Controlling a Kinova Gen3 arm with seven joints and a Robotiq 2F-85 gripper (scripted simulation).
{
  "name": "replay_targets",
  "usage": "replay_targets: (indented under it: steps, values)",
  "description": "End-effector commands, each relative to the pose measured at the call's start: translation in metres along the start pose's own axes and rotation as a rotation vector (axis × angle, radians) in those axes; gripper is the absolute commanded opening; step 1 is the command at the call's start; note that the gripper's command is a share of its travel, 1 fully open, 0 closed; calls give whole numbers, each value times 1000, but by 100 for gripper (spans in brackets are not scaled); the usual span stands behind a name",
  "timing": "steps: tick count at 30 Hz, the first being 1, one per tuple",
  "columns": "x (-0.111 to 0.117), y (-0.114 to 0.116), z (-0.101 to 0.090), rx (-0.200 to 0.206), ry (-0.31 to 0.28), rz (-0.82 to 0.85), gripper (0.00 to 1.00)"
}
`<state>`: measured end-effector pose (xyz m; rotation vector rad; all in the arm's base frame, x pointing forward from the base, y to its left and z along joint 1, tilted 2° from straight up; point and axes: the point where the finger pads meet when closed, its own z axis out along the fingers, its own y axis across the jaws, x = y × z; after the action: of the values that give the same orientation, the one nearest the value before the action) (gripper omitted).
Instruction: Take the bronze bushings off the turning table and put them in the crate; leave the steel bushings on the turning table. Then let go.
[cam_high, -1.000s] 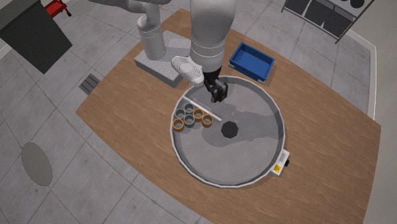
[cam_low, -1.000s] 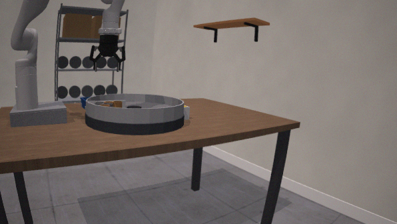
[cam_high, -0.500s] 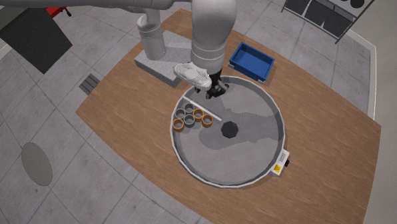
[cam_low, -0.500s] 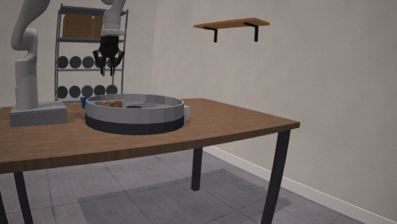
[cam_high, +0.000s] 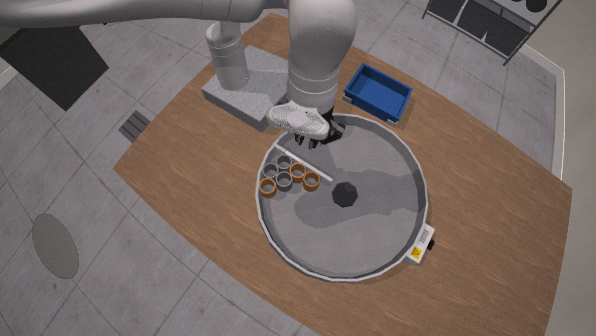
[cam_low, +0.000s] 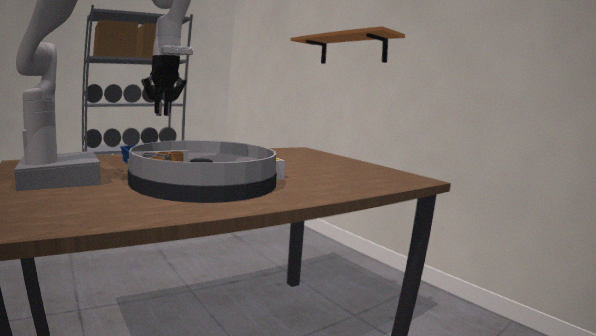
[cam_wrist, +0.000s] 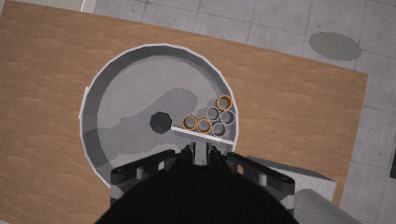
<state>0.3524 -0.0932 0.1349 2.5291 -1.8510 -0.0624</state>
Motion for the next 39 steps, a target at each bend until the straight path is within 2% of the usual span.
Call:
replay_targets:
  steps: [1, 6, 11, 23, 28, 39]
  values:
    - [0, -1, 0, 1, 1, -16, 19]
    - [0, -1, 0, 1, 1, -16, 19]
    - [3, -4, 4, 1, 0, -244, 19]
    - [3, -4, 4, 1, 0, -244, 19]
    - [6, -6, 8, 2, -1, -473, 19]
    - [6, -6, 8, 2, -1, -473, 19]
